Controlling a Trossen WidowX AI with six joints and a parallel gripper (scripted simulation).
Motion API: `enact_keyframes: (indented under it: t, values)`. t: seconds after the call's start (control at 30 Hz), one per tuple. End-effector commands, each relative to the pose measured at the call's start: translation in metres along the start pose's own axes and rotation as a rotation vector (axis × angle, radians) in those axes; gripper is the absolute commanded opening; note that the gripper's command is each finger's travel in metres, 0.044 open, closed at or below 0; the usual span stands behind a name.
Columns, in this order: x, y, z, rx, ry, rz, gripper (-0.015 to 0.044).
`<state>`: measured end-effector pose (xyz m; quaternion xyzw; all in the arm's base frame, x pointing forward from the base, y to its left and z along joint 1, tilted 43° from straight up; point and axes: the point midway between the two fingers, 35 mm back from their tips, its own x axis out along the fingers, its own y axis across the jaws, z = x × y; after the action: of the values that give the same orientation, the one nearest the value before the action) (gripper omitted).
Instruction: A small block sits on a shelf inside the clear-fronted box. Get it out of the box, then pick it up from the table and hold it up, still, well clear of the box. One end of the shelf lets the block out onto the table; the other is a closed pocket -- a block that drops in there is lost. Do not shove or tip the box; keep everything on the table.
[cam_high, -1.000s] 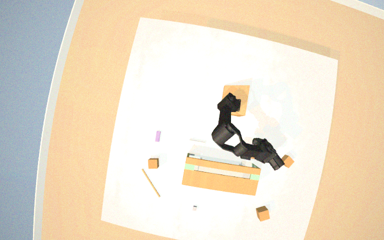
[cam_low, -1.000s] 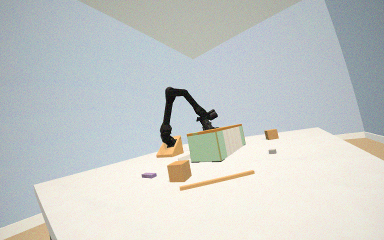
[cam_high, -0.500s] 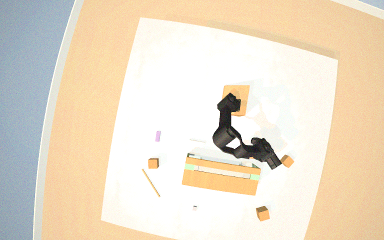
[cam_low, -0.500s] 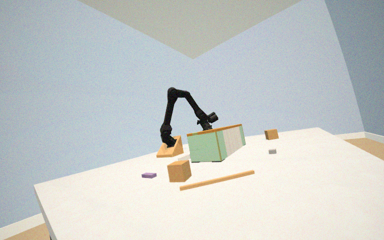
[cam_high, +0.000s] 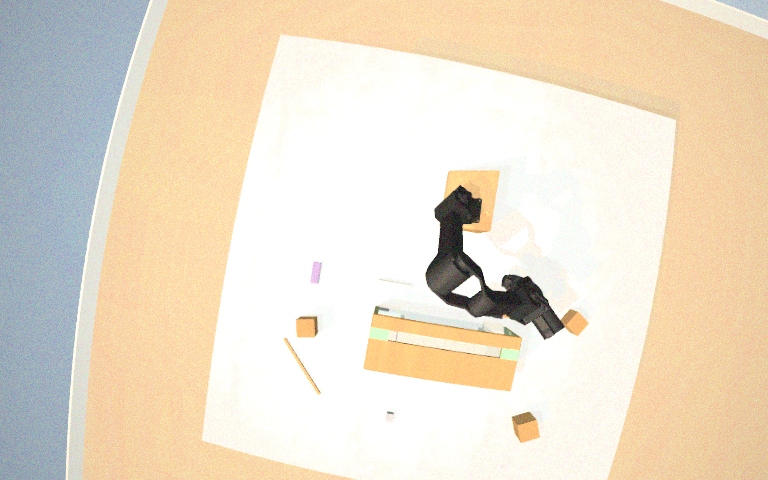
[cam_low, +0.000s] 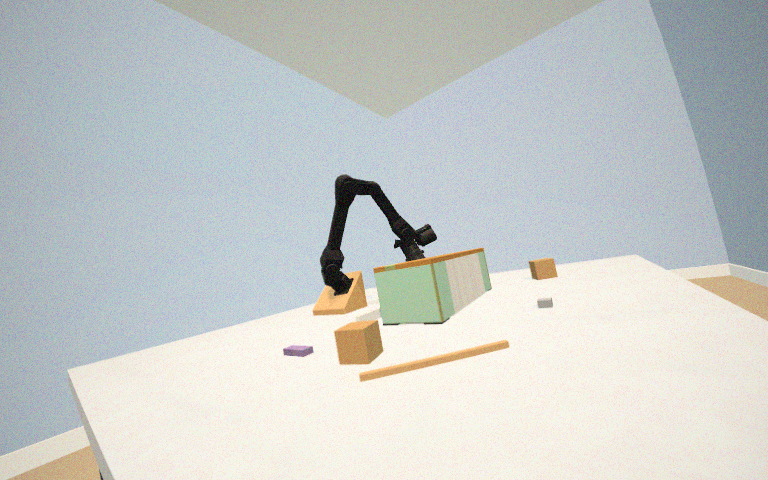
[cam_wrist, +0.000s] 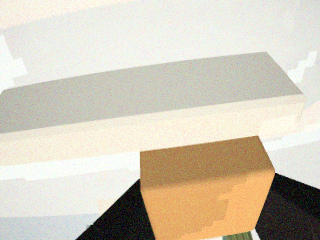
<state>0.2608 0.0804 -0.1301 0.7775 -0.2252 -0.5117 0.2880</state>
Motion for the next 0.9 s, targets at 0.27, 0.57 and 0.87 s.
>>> enact_keyframes:
  t: [0.27, 0.57, 0.87]
  values:
    - [-0.054, -0.001, -0.024, 0.001, 0.007, -0.013, 0.0]
    - [-0.074, 0.003, -0.029, -0.084, 0.014, -0.055, 0.0]
    - [-0.113, 0.014, -0.036, -0.258, 0.04, -0.14, 0.0]
